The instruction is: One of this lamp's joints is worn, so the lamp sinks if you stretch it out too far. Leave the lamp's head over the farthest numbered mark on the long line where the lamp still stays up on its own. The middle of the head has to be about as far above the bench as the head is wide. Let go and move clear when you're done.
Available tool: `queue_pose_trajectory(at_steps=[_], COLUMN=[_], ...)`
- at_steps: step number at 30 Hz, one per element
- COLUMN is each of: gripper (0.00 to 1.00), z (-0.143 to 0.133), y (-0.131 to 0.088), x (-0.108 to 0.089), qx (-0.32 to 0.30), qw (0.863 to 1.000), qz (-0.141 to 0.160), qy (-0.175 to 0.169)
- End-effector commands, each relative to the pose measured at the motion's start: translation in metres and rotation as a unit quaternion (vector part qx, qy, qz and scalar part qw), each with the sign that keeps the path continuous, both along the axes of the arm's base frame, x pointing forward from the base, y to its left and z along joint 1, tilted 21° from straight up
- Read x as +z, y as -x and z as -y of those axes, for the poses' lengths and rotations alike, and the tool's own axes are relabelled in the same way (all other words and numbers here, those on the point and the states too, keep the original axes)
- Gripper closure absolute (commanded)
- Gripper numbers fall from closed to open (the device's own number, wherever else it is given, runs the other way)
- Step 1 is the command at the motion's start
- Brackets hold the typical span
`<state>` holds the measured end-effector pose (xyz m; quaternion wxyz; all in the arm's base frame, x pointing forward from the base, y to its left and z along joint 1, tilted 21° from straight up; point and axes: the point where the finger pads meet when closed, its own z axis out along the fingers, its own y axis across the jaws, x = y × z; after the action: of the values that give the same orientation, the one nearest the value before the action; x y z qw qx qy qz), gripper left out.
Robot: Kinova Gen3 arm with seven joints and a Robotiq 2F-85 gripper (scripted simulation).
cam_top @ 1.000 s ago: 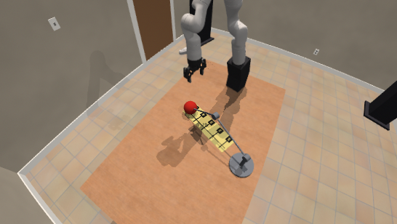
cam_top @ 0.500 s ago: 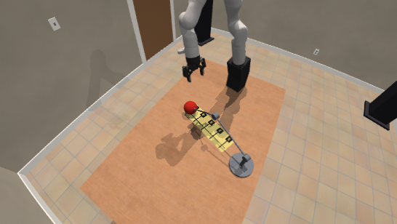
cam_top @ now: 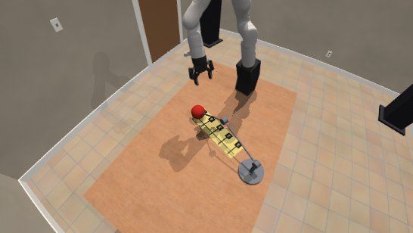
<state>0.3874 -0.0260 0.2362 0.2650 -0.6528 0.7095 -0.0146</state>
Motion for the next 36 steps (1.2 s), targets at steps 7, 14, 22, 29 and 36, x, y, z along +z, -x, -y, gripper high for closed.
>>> queue_pose_trajectory(at_steps=[7, 14, 22, 29, 36], gripper=[0.0, 0.0, 0.0, 0.0, 0.0], z=[0.005, 0.006, 0.009, 0.014, 0.014], y=[-0.013, -0.026, -0.038, -0.051, -0.054], x=[-0.039, -0.072, -0.096, -0.125, -0.136], qx=[-0.004, -0.004, -0.007, -0.009, -0.01], qw=[1.0, 1.0, 1.0, 1.0, 1.0], qz=[-0.003, -0.002, 0.001, 0.005, 0.004], qy=[-0.003, -0.003, -0.001, 0.0, -0.001])
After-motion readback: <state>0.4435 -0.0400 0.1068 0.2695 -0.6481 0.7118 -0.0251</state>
